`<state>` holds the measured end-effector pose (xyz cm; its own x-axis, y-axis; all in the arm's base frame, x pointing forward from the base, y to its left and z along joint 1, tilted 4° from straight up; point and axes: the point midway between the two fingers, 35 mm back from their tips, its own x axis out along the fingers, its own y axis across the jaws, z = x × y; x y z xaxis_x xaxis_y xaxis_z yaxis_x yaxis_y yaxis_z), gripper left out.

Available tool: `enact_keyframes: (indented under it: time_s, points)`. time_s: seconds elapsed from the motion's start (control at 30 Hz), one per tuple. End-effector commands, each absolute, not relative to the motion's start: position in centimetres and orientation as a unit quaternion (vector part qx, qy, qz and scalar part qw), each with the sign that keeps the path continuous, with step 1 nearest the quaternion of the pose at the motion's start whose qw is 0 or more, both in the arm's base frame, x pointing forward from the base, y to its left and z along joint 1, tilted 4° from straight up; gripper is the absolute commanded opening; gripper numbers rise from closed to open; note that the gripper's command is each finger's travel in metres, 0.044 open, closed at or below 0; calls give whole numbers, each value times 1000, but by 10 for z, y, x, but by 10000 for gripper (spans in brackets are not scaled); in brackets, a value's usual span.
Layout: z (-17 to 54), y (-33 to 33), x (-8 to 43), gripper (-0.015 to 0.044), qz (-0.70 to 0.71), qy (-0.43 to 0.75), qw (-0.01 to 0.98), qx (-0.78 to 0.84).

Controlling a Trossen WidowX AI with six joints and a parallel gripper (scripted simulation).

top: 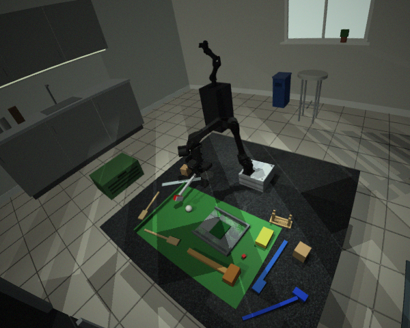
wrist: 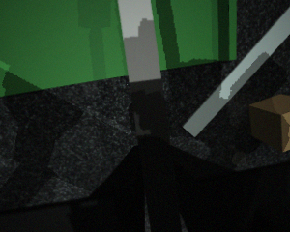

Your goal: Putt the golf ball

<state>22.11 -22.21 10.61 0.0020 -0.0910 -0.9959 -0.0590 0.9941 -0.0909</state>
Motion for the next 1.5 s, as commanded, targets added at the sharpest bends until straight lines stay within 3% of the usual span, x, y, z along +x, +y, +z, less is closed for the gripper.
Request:
enact_keyframes:
  time_s: [0.0,0.37,1.47]
  points:
    - [110,-229,214,0,-23,704,708,-46]
    - [70,-233,214,0,-23,704,708,-46]
    - [43,-236,214,0,-25,704,708,-46]
